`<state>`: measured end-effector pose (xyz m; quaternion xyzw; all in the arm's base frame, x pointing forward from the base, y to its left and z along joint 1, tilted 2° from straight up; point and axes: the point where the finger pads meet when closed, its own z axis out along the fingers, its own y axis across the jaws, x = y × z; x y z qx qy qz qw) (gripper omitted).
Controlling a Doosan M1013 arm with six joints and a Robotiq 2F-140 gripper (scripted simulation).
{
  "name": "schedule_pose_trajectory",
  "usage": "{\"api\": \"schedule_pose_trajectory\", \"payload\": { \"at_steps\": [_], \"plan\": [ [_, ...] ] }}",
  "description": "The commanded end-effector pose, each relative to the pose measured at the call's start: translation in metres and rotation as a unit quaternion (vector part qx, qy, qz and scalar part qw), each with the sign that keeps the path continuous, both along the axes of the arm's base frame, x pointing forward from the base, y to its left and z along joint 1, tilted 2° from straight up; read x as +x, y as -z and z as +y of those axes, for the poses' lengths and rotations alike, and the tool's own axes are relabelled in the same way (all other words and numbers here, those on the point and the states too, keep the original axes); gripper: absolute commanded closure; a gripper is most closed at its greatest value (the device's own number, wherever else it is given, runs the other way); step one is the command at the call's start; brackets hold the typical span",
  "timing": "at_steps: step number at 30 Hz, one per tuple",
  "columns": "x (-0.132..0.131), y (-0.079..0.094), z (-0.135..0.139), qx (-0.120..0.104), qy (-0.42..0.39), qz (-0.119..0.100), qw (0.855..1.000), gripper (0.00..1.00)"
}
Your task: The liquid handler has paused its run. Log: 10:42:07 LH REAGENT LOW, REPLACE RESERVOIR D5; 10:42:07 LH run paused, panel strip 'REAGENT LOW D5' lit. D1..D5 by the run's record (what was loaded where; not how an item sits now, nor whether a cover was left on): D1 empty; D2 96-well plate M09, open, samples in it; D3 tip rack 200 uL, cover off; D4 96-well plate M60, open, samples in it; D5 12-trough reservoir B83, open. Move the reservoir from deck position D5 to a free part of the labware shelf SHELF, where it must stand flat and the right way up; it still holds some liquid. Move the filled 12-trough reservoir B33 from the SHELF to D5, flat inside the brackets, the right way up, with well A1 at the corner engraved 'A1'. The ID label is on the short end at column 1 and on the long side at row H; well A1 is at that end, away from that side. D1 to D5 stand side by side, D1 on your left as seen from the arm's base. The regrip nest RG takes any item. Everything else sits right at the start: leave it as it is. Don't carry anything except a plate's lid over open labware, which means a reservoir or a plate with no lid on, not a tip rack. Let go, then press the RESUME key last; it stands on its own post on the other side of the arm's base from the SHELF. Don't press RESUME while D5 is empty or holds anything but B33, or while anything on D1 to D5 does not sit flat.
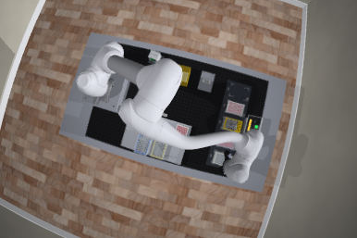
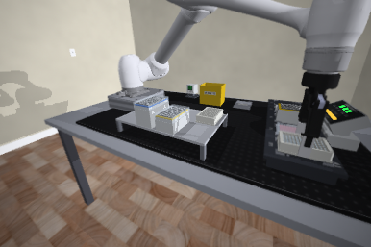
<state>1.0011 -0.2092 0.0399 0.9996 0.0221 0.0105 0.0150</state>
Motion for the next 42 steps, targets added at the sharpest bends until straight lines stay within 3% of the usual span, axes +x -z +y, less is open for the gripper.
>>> {"api": "schedule_pose_trajectory", "payload": {
  "at_steps": [1, 42],
  "plan": [
    [0.0023, -0.0012, -0.0024, 0.0, 0.001, -0.001, 1.0, 1.0],
    [0.0028, 0.0058, -0.0027, 0.0, 0.001, -0.001, 1.0, 1.0]
  ]
}}
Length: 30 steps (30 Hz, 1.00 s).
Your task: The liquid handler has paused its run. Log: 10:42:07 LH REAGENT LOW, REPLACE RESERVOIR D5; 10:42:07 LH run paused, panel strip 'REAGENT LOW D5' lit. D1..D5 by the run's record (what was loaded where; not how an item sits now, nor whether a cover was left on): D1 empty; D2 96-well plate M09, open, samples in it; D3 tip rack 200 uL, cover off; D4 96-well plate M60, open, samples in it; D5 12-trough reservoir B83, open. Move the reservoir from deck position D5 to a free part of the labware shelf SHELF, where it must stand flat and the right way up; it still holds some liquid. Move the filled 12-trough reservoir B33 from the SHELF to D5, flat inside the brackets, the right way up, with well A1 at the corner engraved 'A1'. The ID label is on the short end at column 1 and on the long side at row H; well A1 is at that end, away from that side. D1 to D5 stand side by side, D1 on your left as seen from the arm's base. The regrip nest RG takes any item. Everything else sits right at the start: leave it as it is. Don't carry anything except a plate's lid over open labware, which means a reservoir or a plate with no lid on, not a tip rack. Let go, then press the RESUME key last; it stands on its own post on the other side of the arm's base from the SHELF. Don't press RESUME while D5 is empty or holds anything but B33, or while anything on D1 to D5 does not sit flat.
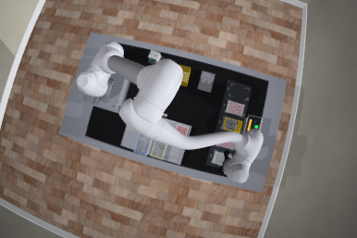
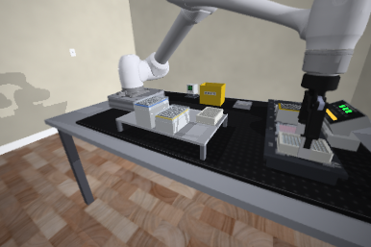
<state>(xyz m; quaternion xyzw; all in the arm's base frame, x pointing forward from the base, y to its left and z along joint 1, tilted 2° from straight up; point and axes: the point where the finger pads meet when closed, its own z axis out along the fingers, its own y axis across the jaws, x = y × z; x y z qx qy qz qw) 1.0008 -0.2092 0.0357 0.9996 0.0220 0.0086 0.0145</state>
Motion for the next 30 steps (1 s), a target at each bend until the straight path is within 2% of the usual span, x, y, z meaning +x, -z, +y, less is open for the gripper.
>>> {"api": "schedule_pose_trajectory", "payload": {
  "at_steps": [1, 30],
  "plan": [
    [0.0031, 0.0019, -0.0027, 0.0, 0.001, -0.003, 1.0, 1.0],
    [0.0037, 0.0058, -0.0029, 0.0, 0.001, -0.003, 1.0, 1.0]
  ]
}}
